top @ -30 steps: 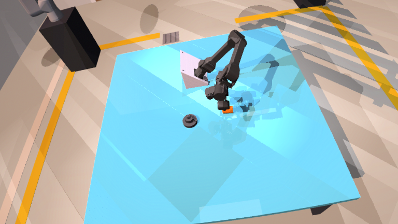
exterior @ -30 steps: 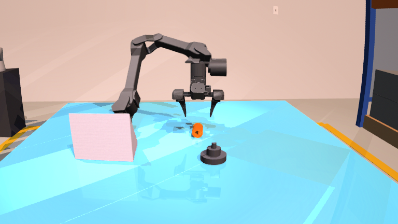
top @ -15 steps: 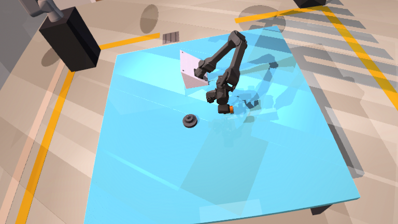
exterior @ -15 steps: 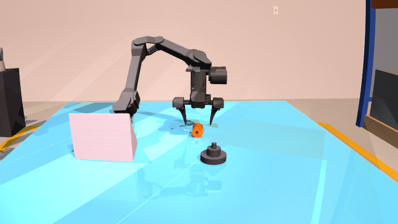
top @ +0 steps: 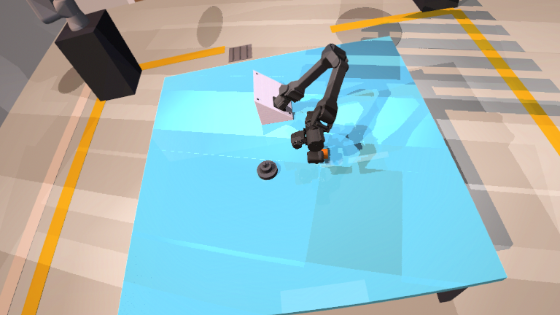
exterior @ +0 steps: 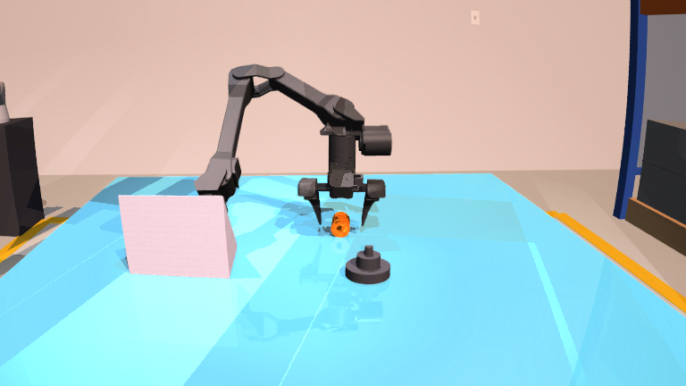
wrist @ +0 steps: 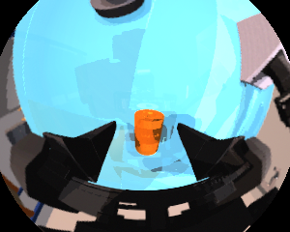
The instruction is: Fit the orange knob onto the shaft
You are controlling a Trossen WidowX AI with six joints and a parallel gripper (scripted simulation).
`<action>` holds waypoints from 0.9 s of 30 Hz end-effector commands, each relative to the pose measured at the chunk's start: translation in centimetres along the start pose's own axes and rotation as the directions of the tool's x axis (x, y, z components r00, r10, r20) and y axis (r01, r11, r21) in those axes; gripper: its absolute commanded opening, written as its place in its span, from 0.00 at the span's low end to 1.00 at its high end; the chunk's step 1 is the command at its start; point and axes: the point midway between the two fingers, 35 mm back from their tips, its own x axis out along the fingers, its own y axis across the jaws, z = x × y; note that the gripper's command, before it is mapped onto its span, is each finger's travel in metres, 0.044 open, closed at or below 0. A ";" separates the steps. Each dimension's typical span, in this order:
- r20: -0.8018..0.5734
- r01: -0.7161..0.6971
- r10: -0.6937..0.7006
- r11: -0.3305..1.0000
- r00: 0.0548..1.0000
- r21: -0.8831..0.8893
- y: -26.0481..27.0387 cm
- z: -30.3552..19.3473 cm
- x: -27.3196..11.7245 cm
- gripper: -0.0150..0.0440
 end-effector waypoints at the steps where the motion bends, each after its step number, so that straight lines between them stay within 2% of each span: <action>1: -0.004 0.004 -0.004 1.000 1.000 0.004 -0.1 0.0 0.8 1.00; 6: -0.005 0.004 -0.004 1.000 1.000 0.004 -0.2 -0.1 1.3 1.00; 14: -0.005 0.004 -0.004 1.000 1.000 0.004 -0.2 -0.1 1.3 0.66; 23: -0.005 0.004 -0.004 1.000 1.000 0.004 -0.2 -0.1 1.3 0.66; 27: -0.005 0.004 -0.004 1.000 1.000 0.004 -0.2 -0.1 1.3 0.62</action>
